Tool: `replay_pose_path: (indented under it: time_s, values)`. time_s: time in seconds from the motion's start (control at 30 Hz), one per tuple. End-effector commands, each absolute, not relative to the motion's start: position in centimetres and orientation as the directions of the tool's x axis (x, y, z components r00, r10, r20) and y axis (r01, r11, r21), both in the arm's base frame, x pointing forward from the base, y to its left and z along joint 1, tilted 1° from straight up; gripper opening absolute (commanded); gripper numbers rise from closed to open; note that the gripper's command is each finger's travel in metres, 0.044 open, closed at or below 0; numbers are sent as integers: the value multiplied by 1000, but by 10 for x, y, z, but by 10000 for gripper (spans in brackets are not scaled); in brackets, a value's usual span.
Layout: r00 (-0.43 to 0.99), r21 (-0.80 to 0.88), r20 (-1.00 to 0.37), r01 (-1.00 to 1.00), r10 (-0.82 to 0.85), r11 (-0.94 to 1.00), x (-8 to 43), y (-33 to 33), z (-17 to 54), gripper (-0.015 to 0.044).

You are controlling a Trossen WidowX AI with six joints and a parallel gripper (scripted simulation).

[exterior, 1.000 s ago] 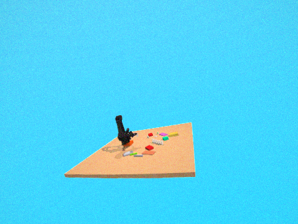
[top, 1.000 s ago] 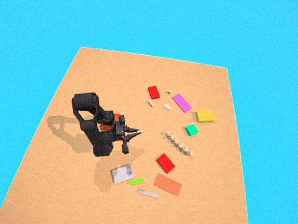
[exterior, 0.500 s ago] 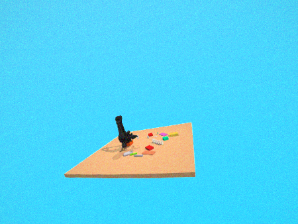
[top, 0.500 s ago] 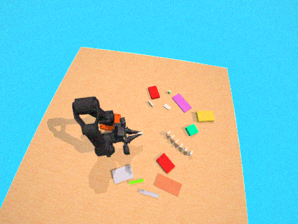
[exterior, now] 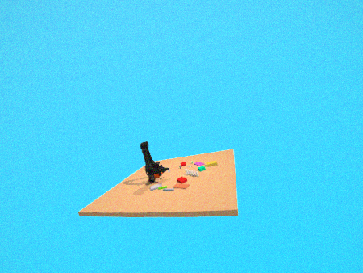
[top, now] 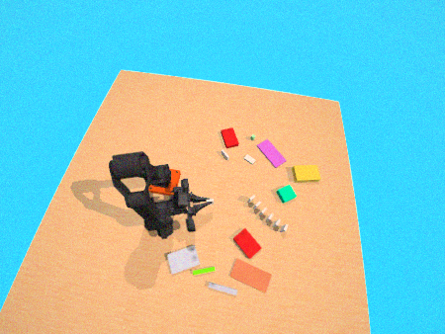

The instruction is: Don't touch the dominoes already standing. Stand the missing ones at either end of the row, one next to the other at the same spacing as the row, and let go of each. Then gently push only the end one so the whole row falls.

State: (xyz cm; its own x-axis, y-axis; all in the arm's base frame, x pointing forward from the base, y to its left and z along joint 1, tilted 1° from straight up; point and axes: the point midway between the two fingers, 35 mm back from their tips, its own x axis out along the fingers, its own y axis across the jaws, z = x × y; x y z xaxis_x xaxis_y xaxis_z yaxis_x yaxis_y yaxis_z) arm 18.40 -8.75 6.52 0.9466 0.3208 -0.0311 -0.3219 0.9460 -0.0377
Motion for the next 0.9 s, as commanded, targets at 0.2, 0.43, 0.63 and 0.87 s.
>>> replay_pose_path:
  time_s: [0.2, 0.43, 0.63, 0.87]
  values:
    - [945, -8, -32, -324, 324, 946, 185, -85, 46, 23]
    - [945, 2, -33, -327, 327, 945, 186, -86, 35, 23]
    - [944, 11, -35, -329, 329, 944, 187, -86, 27, 23]
    - [943, 20, -35, -331, 331, 944, 189, -87, 19, 23]
